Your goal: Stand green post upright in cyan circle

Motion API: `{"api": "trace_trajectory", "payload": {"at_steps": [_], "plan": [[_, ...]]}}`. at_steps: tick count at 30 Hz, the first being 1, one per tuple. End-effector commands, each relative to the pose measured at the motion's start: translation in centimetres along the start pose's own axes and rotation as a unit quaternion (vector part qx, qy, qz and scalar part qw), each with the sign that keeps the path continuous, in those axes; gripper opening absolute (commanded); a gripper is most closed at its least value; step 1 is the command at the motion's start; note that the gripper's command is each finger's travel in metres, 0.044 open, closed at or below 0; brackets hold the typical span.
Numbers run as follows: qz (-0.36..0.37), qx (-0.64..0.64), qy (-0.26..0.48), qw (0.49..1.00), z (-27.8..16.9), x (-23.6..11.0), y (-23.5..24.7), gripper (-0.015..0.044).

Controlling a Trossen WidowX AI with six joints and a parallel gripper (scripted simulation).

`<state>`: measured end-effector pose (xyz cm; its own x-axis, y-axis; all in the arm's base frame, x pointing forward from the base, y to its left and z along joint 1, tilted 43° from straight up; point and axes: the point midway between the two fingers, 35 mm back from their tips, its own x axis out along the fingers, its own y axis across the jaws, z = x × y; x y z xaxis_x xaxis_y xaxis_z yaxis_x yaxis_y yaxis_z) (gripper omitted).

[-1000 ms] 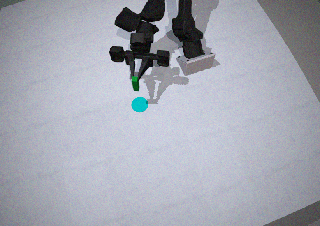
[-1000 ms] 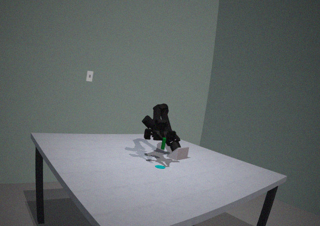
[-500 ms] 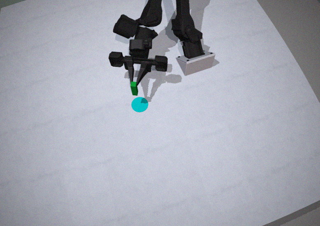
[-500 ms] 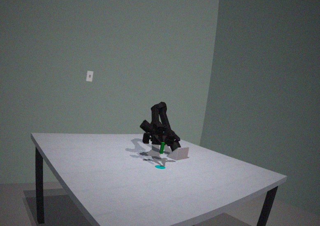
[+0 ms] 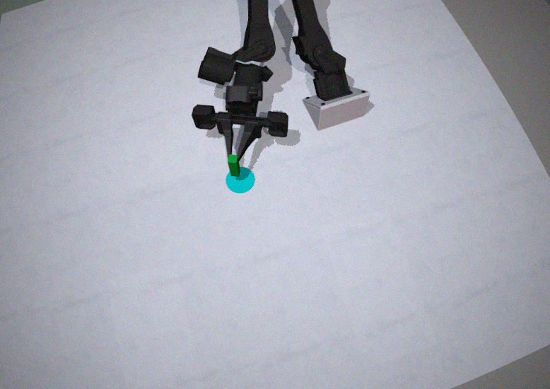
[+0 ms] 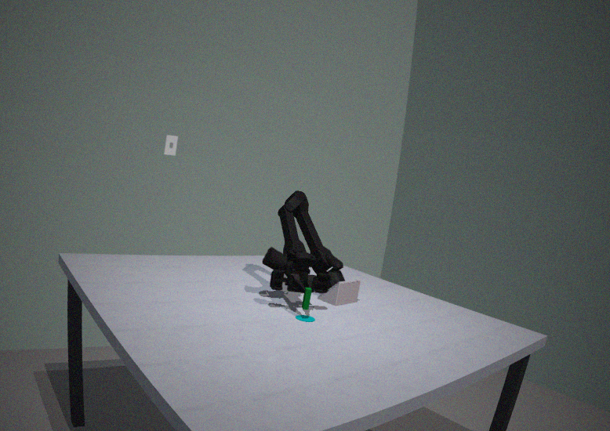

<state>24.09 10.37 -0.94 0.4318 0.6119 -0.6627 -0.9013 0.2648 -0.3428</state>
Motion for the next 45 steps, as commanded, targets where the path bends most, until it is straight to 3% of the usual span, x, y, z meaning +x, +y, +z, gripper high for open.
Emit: {"api": "trace_trajectory", "payload": {"at_steps": [1, 23, 37, 45], "plan": [[0.003, 0.001, -0.004, 1.000, -1.2, -0.1, 0.7, 0.0022], [0.000, 0.002, 0.001, 1.000, -3.1, 0.2, 0.7, 0.0022], [0.000, 0.002, 0.001, 1.000, -3.1, 0.2, 0.7, 0.0390], [0.004, 0.000, 0.003, 1.000, -0.6, 0.2, 0.3, 0.0400]]}}
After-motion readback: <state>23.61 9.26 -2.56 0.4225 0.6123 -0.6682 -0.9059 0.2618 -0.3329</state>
